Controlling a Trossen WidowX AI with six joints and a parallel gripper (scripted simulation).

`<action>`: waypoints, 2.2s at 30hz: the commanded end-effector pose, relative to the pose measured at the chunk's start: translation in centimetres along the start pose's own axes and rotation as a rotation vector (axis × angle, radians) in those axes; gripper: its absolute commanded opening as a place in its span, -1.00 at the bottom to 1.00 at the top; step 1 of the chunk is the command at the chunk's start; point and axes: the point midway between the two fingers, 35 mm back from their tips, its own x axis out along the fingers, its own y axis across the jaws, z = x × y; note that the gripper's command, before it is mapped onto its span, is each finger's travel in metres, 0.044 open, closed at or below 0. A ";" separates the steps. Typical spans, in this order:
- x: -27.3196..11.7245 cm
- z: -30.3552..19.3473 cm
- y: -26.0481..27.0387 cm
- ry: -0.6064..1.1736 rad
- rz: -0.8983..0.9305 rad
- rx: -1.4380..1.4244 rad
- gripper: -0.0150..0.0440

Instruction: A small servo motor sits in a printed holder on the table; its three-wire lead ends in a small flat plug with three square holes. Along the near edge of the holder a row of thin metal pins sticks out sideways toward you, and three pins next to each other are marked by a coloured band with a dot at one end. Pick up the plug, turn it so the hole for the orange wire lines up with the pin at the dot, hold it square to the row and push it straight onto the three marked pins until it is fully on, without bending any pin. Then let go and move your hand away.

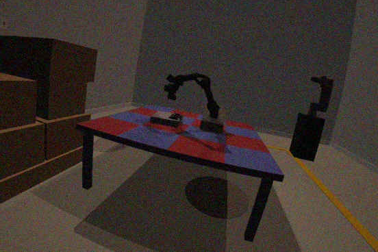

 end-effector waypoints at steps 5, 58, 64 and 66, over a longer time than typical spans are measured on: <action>4.8 -4.0 -0.8 0.135 0.225 0.022 -0.10; 13.2 -11.8 1.0 0.242 0.612 0.142 -0.49; 9.9 -11.1 -1.3 0.243 0.612 0.141 -0.49; 9.8 -11.1 -1.4 0.243 0.612 0.141 -0.49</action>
